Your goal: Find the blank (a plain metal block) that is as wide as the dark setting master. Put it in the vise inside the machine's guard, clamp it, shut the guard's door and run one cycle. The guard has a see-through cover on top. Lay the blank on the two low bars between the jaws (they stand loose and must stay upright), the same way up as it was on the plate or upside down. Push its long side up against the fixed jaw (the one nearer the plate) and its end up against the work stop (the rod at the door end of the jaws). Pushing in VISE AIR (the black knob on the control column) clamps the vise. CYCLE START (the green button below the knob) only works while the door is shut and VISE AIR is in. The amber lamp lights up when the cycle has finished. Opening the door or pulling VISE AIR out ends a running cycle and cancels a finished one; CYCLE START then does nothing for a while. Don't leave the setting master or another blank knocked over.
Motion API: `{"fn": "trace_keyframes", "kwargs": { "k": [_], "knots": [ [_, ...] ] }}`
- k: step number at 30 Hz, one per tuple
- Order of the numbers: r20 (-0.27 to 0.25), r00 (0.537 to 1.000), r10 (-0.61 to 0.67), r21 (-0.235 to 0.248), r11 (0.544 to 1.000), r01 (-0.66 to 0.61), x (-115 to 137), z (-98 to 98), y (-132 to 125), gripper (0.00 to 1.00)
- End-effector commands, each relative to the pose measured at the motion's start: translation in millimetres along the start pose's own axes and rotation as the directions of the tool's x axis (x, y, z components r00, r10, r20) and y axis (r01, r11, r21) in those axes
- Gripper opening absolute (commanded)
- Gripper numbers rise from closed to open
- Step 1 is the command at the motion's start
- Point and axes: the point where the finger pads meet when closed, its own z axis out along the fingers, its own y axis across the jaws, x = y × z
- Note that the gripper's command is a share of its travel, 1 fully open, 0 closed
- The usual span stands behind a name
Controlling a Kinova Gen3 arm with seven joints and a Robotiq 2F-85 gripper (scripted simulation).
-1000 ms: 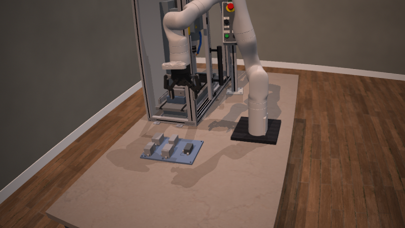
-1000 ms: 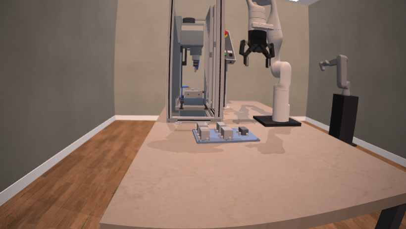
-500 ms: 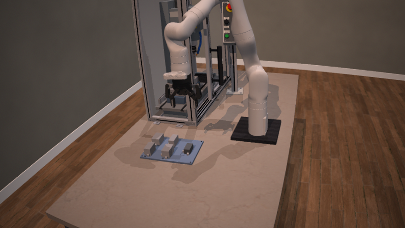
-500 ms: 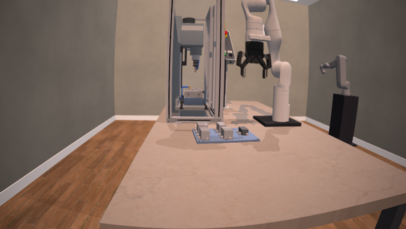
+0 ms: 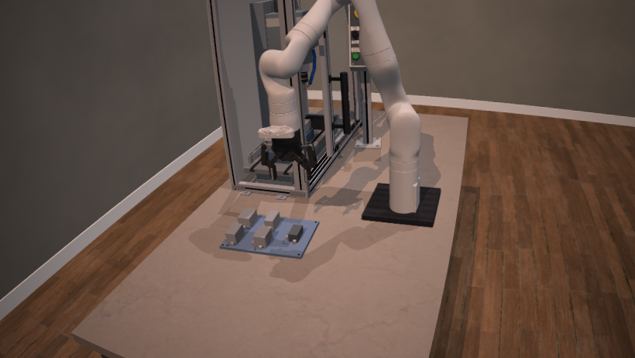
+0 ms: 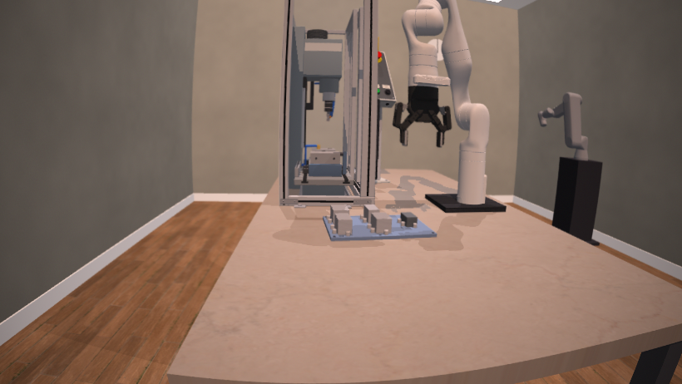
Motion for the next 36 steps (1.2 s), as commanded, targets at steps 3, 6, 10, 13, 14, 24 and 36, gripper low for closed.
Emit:
{"fn": "trace_keyframes", "kwargs": {
  "k": [3, 6, 10, 13, 14, 24, 36],
  "knots": [
    [-0.003, 1.0, 0.002, -0.005, 1.0, -0.002, -1.5, 8.6, 3.0, 1.0],
    [-0.003, 1.0, 0.002, -0.005, 1.0, -0.002, -1.5, 8.6, 3.0, 1.0],
    [-0.003, 1.0, 0.002, -0.005, 1.0, -0.002, -4.6, 17.9, 4.4, 1.0],
    [-0.003, 1.0, 0.002, -0.005, 1.0, -0.002, -14.2, 46.0, 8.7, 1.0],
    [-0.003, 1.0, 0.002, -0.005, 1.0, -0.002, -17.4, 55.4, 10.1, 1.0],
    [-0.003, 1.0, 0.002, -0.005, 1.0, -0.002, -17.4, 55.4, 10.1, 1.0],
    [-0.003, 1.0, 0.002, -0.005, 1.0, -0.002, -30.0, 92.6, 15.7, 1.0]
  ]
}}
